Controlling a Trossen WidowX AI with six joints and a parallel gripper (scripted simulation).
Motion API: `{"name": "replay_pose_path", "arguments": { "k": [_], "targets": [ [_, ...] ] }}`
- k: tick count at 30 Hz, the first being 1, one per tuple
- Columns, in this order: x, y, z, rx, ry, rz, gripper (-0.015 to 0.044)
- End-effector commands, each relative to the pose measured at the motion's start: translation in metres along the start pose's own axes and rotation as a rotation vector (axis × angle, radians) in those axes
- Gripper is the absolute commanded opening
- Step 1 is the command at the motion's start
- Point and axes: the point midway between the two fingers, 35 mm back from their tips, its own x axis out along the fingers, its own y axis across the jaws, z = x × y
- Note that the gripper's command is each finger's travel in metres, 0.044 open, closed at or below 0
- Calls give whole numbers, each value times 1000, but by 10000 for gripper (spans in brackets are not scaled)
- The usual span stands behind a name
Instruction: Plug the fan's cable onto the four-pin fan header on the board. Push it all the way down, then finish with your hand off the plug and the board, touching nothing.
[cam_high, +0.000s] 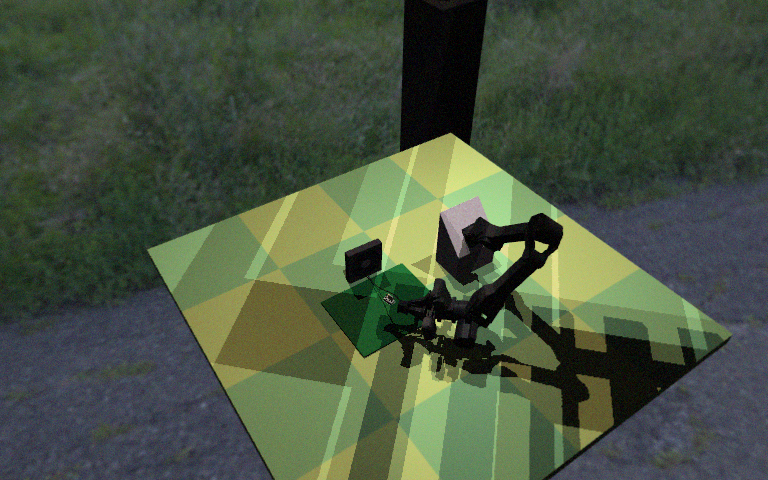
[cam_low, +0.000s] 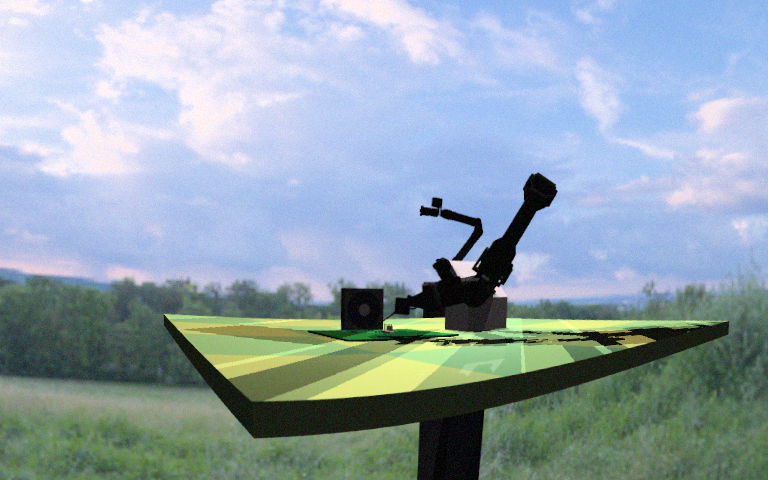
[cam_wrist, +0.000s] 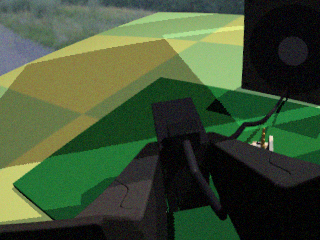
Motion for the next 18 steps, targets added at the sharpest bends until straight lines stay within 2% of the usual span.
{"name": "replay_pose_path", "arguments": {
  "k": [1,18],
  "targets": [
    [1,2,-3,10,-8,4,0],
    [3,2,-17,10,-8,4,0]
  ]
}}
